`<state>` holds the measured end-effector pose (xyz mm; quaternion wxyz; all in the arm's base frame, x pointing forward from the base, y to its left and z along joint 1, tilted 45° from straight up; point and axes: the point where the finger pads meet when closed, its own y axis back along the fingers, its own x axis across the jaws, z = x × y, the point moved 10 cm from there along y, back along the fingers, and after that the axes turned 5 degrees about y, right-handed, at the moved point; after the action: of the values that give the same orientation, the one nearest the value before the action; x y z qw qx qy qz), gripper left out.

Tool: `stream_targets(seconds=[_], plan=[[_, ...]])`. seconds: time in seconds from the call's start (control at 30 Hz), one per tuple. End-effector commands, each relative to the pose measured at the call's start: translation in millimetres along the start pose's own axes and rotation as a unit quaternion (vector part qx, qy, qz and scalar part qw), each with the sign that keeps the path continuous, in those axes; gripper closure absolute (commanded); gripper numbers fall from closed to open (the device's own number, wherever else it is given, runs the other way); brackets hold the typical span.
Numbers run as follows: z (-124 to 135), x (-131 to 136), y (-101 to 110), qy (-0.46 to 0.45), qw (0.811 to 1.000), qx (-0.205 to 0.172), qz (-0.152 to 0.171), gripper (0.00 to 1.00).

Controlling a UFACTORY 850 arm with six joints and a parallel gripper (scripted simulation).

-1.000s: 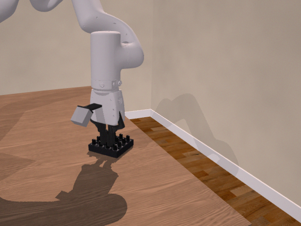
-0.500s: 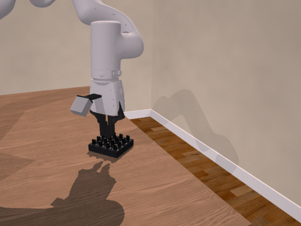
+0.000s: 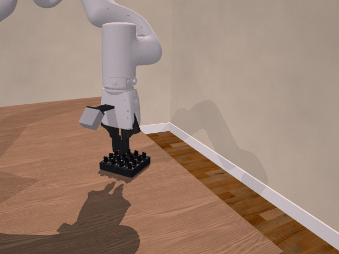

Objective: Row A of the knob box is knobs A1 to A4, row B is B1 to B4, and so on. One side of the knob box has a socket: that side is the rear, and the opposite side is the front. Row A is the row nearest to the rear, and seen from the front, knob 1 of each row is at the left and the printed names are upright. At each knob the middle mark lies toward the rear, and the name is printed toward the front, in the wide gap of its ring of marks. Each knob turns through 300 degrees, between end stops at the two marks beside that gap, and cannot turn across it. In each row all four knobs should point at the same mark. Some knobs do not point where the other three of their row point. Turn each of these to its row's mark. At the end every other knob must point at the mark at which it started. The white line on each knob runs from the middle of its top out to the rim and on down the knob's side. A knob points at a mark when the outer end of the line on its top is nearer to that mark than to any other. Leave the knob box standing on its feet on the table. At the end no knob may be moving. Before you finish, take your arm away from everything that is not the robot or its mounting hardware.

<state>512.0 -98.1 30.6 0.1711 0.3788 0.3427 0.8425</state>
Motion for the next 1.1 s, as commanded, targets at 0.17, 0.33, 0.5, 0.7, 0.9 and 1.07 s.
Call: stream_targets(seconds=[0.17, 0.33, 0.5, 0.7, 0.9, 1.07], plan=[[0, -1, 2, 0.039, 0.999, 0.0, -0.001, 0.81], [1, -1, 4, 0.128, 0.992, 0.0, -0.001, 0.81], [1, -1, 6, 0.204, 0.979, 0.0, -0.001, 0.81], [1, -1, 7, 0.286, 0.958, 0.0, -0.001, 0.81], [1, -1, 9, 0.368, 0.93, 0.0, -0.001, 0.81], [1, -1, 11, 0.438, 0.899, 0.0, -0.001, 0.81]])
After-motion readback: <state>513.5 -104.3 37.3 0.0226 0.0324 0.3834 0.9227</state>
